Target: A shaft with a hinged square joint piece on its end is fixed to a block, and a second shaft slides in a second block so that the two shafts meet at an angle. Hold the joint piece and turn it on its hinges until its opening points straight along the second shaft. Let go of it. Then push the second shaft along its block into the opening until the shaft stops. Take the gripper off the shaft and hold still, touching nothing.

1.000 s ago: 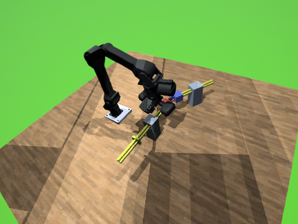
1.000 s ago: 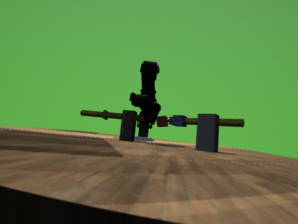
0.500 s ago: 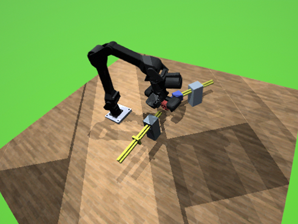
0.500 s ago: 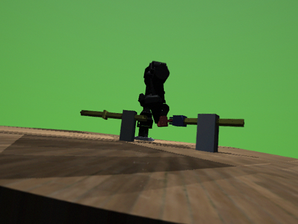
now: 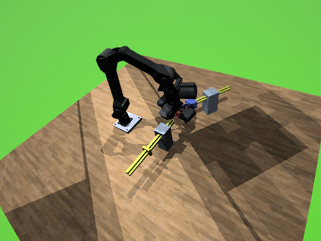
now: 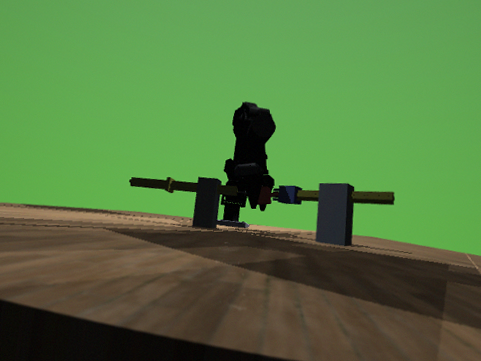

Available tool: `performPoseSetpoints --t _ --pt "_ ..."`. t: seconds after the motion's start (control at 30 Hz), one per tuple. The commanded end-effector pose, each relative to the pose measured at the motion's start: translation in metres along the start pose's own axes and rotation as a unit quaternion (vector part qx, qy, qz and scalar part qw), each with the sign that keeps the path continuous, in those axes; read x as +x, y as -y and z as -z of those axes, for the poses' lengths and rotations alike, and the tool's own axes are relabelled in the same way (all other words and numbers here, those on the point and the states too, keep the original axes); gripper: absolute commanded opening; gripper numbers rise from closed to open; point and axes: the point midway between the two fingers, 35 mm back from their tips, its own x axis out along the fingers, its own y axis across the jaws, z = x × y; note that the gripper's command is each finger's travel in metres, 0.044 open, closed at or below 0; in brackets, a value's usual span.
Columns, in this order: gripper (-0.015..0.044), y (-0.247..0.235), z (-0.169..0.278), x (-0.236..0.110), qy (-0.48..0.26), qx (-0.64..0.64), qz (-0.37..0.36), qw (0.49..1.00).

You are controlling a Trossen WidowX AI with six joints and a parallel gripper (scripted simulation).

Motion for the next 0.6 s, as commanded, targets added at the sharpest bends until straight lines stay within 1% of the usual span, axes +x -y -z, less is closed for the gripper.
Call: performPoseSetpoints --t 0.0,0.33,0.57 --pt "0.0440 0.0007 0.0005 0.0054 -0.002 0.003 0.003 1.000" --pt "0.0182 0.0007 0.0005 0.0054 -0.002 0.003 0.003 1.000" --pt "0.0182 0.0007 0.0005 0.0054 -0.002 0.003 0.003 1.000"
